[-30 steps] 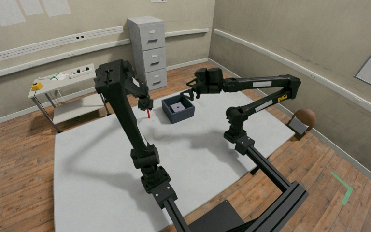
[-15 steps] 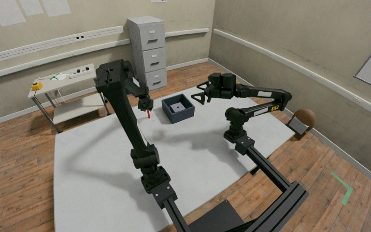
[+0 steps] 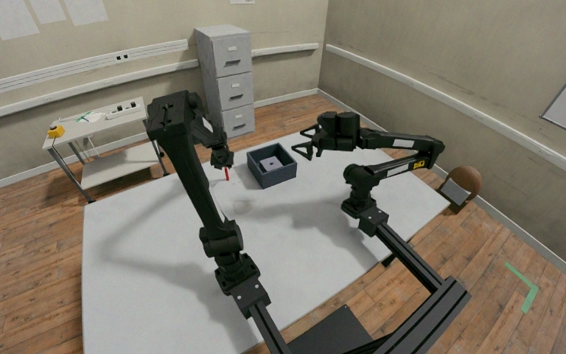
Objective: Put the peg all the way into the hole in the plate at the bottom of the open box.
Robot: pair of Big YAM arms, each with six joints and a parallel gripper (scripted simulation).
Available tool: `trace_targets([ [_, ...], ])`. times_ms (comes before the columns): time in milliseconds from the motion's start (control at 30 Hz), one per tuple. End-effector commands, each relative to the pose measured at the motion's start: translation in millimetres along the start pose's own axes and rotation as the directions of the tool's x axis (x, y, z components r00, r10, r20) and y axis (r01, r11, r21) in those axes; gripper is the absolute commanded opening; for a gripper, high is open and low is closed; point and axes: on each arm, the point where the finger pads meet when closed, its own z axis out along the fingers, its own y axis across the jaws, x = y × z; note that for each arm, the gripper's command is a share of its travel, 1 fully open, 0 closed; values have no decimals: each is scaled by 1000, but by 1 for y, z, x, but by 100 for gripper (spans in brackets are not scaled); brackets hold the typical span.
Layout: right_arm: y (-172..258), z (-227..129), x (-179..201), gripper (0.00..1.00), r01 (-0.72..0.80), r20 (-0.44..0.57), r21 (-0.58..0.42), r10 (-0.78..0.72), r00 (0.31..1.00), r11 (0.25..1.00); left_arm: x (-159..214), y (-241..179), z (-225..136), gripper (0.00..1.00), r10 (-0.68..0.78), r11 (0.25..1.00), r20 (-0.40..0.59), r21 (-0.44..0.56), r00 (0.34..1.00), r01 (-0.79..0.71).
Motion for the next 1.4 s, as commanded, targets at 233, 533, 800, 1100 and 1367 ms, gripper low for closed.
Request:
trace_targets([
  [233, -7, -5, -16, 100, -29, 31, 5, 29, 999, 1000, -37, 15, 11, 37, 3, 1000, 51, -14, 999, -2],
  [533, -7, -5, -16, 100, -29, 31, 5, 29, 999, 1000, -37, 15, 22, 27, 3, 1000, 50, -14, 999, -2],
  [800, -7, -5, -16, 100, -29, 31, 5, 29, 999, 1000, -26, 13, 25, 15, 4, 1000, 38, -12, 999, -4],
  [1100, -7, -5, -16, 100, -29, 31, 5, 29, 999, 1000, -27, 7, 13, 0, 3, 1000, 44, -7, 999, -3],
  [1367, -7, -5, -14, 100, -22, 21, 8, 22, 1000, 1000, -55, -3, -25, 7, -36, 999, 76, -1, 996, 36],
])
